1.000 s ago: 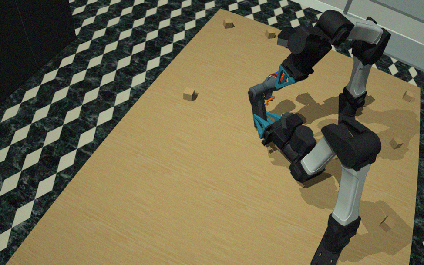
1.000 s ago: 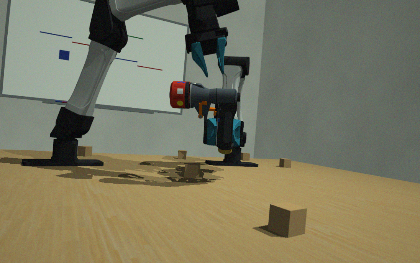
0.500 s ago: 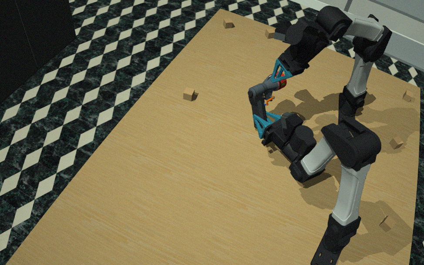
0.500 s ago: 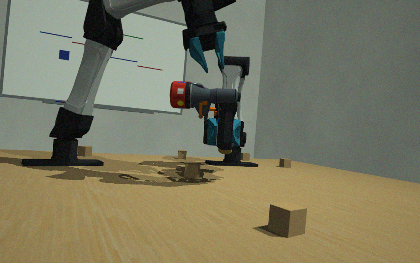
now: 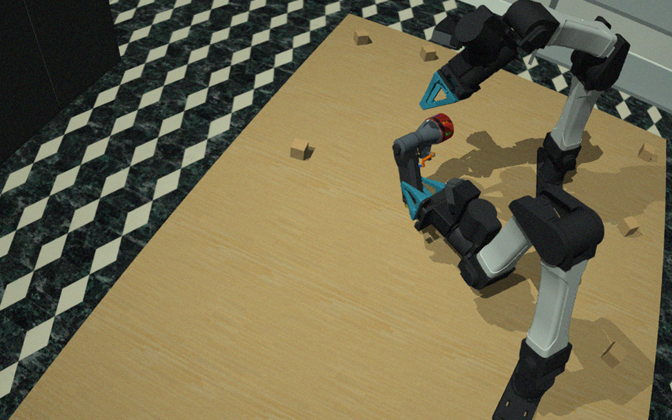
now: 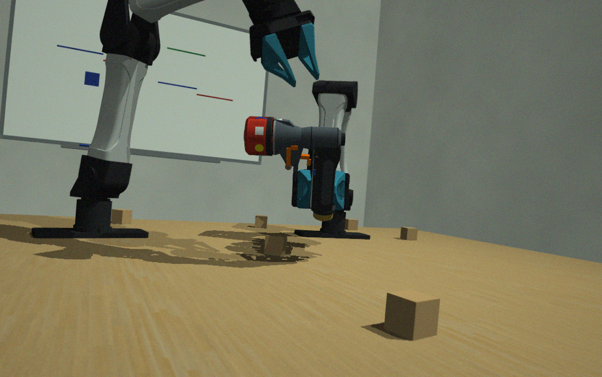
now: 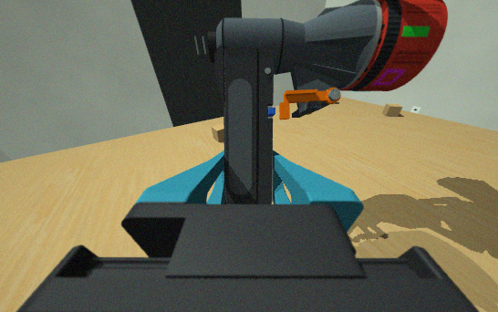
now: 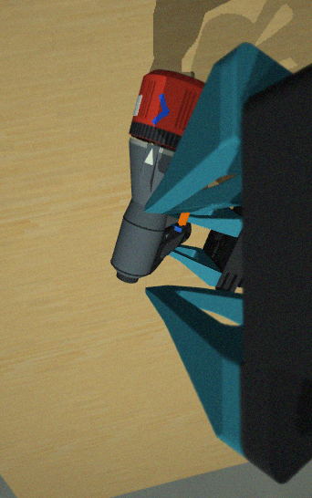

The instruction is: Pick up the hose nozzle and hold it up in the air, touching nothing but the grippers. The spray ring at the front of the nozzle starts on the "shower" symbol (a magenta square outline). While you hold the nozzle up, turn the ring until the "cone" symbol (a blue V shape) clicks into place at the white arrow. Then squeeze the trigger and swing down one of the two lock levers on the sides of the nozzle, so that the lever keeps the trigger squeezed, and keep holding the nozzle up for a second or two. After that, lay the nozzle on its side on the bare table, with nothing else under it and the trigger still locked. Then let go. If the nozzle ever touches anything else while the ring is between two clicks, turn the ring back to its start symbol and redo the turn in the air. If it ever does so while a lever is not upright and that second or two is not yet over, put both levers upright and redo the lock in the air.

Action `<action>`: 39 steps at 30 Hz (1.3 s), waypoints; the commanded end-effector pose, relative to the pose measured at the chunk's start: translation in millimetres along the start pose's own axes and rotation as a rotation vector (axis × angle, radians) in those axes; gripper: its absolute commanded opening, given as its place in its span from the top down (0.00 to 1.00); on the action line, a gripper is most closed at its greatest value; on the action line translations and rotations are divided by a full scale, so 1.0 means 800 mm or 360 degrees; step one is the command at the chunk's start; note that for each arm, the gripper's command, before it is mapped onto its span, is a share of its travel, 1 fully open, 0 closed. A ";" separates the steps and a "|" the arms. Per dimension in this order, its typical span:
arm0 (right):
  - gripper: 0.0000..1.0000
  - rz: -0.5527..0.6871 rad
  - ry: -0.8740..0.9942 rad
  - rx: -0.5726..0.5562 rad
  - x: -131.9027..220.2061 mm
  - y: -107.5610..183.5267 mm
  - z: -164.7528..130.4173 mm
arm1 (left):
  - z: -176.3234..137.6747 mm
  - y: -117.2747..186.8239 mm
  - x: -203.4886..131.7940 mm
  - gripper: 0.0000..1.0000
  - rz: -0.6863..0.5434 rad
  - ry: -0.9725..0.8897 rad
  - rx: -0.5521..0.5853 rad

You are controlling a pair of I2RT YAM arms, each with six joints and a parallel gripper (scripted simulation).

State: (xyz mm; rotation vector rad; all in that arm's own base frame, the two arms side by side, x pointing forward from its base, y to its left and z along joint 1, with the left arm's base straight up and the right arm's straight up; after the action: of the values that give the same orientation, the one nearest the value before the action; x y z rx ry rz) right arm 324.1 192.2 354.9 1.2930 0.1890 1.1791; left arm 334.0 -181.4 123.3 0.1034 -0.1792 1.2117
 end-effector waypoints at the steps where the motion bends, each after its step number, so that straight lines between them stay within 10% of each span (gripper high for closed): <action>1: 0.63 0.0183 0.0073 -0.0086 0.003 0.010 0.020 | 0.052 -0.010 0.010 0.64 0.0068 0.0070 -0.0284; 8: 0.63 0.0391 0.0251 -0.0298 -0.012 0.022 0.061 | 0.052 -0.010 0.011 0.64 0.0070 0.0070 -0.0284; 14: 0.63 0.0530 0.0403 -0.0576 -0.035 0.049 0.099 | 0.004 -0.042 -0.022 0.64 -0.0118 -0.0018 0.0059; 39: 0.63 0.0466 0.1030 -0.1614 -0.161 0.119 0.151 | 0.002 -0.158 -0.089 0.64 -0.0561 -0.0108 0.0675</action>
State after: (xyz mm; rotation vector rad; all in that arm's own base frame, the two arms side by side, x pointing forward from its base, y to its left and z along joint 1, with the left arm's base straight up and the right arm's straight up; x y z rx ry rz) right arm 300.8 11.1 403.7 0.1984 -0.1044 1.5800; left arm 419.7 -276.2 90.5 0.5575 0.0445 0.9099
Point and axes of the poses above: on each arm, the point where the finger pads meet when closed, its own y axis back along the fingers, its own x axis across the jaws, z = x × y, the point moved 8 cm from there along y, back along the fingers, and after that the axes turned 9 degrees about -y, right-handed, at the moved point
